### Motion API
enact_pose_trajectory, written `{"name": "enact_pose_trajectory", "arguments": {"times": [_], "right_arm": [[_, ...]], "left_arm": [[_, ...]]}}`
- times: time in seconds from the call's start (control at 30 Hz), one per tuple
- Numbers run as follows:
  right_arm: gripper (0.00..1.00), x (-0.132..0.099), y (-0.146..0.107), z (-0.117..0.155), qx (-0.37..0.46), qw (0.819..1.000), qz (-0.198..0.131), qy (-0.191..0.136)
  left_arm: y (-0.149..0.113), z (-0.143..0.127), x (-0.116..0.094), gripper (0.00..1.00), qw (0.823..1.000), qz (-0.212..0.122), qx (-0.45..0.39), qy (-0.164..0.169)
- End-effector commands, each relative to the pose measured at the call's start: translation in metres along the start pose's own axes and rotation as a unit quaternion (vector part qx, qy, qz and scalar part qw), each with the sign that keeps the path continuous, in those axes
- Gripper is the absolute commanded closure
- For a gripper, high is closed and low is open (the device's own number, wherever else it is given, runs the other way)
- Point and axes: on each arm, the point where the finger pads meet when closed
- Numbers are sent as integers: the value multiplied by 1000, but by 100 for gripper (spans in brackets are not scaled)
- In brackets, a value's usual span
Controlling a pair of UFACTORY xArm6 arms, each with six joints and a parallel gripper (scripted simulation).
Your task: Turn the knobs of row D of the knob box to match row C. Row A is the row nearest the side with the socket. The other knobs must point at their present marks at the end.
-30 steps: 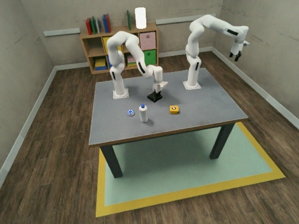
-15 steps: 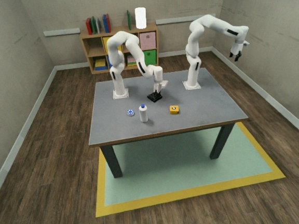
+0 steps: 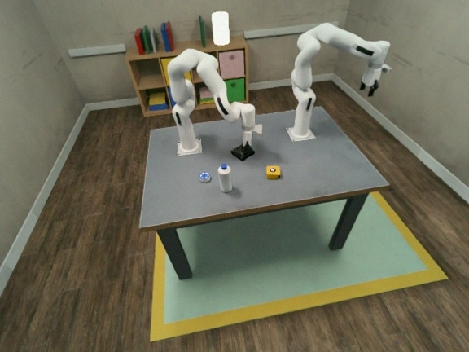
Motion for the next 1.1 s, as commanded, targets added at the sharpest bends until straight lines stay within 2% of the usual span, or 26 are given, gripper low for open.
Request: {"name": "enact_pose_trajectory", "arguments": {"times": [0.0, 0.07, 0.2, 0.57, 0.63, 1.07], "right_arm": [[90, -1, 2, 0, -76, 997, 2, 6], [90, -1, 2, 0, -76, 997, 2, 6], [90, -1, 2, 0, -128, 992, 2, 6], [90, -1, 2, 0, -257, 966, 3, 5], [90, -1, 2, 0, -257, 966, 3, 5], [90, -1, 2, 0, -361, 933, 4, 5]], "left_arm": [[1, 0, -2, 0, 1000, 2, 0, 0], [1, 0, -2, 0, 1000, 2, 0, 0], [1, 0, -2, 0, 1000, 2, 0, 0], [1, 0, -2, 0, 1000, 2, 0, 0], [1, 0, -2, 0, 1000, 2, 0, 0], [1, 0, -2, 0, 1000, 2, 0, 0]]}}
Point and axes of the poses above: on each arm, the point where the finger pads meet when closed, its own x axis out along the fingers, its own z axis across the jaws, y = z × x, and after that the axes turned 10 degrees about x, right-handed
